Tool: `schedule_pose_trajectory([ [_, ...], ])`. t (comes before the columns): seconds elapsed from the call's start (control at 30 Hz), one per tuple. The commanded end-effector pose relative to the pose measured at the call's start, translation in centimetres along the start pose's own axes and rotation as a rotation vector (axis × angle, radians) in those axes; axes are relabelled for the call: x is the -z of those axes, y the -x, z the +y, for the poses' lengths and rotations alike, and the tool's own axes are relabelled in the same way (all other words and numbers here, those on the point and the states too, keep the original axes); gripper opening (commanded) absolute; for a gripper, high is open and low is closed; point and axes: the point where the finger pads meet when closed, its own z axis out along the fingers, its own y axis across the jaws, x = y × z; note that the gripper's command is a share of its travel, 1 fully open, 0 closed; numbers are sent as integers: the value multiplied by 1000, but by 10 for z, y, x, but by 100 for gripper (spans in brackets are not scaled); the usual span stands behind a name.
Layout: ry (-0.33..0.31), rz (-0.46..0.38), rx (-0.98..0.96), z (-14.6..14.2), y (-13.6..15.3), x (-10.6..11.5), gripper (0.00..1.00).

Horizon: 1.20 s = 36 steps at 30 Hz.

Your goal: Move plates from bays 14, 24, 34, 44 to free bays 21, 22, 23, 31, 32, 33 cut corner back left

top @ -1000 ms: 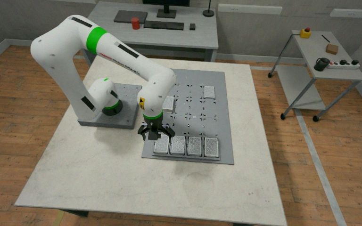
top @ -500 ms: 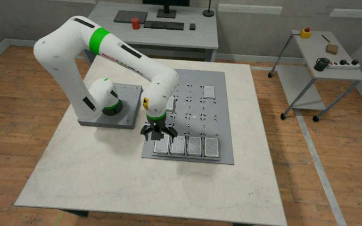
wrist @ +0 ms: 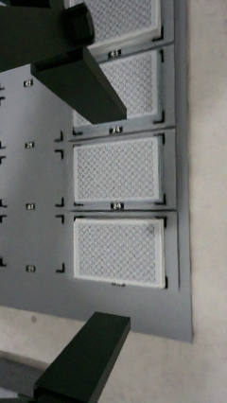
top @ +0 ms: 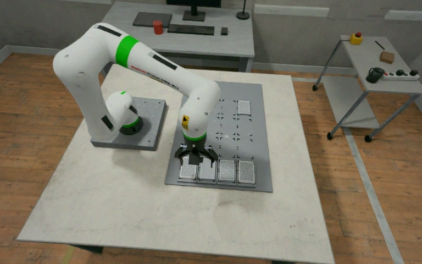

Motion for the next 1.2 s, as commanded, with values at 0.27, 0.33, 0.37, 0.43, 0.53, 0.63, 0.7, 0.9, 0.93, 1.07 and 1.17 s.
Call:
schedule_pose_trajectory([
  [0.27,-1,1,0,-36,0,1,100],
  [0.33,-1,1,0,-39,0,1,100],
  [0.37,-1,1,0,-39,0,1,100],
  [0.43,-1,1,0,-39,0,1,100],
  [0.53,-1,1,0,-39,0,1,100],
  [0.63,-1,1,0,-39,0,1,100],
  [0.7,-1,1,0,-39,0,1,100],
  [0.9,-1,1,0,-39,0,1,100],
  [0.93,-1,1,0,-39,0,1,100],
  [1.07,-1,1,0,-39,0,1,100],
  [1.17,-1,1,0,-39,0,1,100],
])
